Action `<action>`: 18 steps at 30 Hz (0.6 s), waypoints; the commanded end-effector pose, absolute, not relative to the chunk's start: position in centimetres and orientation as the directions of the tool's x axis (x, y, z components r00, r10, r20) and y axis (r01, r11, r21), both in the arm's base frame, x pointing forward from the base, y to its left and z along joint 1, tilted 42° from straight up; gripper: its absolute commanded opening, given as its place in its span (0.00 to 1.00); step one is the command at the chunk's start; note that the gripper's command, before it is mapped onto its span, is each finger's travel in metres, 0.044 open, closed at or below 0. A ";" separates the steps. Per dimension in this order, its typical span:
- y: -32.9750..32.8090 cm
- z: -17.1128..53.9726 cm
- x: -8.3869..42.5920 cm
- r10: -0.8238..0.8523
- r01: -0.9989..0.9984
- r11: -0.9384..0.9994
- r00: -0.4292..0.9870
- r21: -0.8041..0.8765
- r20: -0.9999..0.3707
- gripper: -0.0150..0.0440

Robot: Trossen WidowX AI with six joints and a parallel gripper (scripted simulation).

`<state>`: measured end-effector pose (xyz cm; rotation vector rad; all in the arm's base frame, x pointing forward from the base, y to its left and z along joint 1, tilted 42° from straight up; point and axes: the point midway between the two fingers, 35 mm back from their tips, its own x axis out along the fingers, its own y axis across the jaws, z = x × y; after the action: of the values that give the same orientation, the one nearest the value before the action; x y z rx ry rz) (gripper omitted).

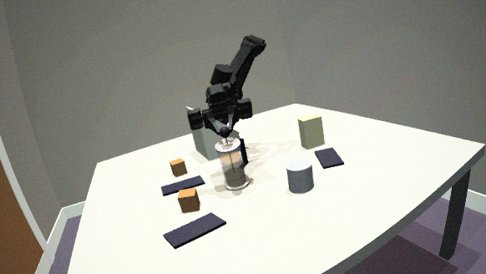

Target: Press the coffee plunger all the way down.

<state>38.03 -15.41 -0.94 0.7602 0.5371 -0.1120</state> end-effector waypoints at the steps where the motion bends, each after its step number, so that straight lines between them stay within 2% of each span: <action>1: -14.6 -1.8 37.9 0.122 0.290 0.714 0.845 0.638 -0.520 0.45; 18: -14.8 -1.9 38.2 0.122 0.290 0.714 0.845 0.638 -0.520 0.45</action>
<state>38.27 -15.32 -1.29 0.7671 0.5472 -0.1064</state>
